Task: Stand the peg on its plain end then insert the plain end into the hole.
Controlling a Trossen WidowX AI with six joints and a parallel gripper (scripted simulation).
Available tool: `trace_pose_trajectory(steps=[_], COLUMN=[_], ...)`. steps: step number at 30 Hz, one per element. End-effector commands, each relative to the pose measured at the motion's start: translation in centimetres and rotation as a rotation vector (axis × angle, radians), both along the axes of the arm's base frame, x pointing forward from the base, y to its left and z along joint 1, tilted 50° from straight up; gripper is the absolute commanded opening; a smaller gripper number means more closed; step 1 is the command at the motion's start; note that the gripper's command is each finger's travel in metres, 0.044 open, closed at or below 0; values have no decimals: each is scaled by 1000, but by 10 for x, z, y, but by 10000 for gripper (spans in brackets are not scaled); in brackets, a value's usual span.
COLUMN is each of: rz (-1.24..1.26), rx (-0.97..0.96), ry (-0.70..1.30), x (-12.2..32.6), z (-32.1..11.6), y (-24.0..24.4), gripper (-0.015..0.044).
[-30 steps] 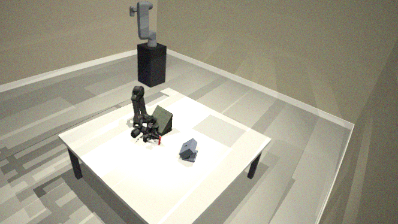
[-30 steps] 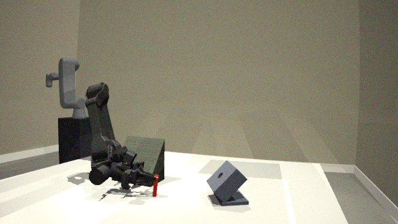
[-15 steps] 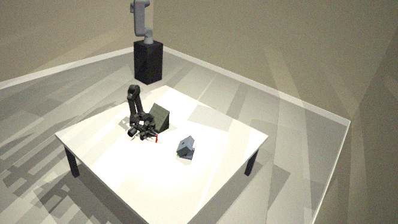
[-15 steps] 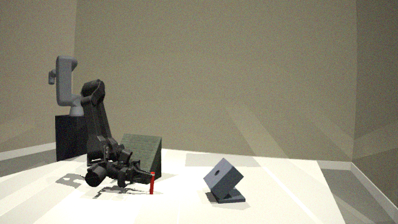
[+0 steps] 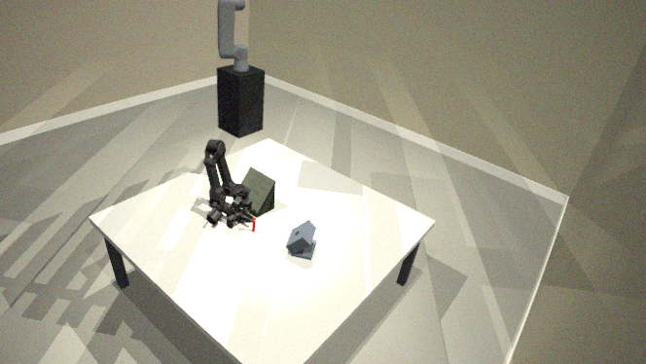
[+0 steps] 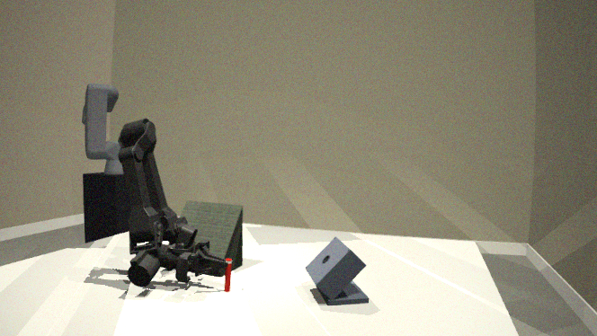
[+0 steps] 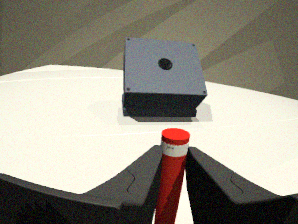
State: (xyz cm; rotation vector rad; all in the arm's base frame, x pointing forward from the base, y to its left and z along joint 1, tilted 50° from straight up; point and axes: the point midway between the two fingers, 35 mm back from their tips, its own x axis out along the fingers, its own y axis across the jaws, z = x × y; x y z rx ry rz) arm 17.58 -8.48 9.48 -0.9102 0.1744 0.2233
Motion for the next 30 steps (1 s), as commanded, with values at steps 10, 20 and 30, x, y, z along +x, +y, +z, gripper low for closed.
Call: trace_pose_trajectory(steps=[10,20,30], rz=[13,18,18], rx=[4,7,7], ry=[-10,-15,-15], x=[-2,-1,-1], z=[-1,0,0], y=[-3,-1,-1], gripper=[49,130,130])
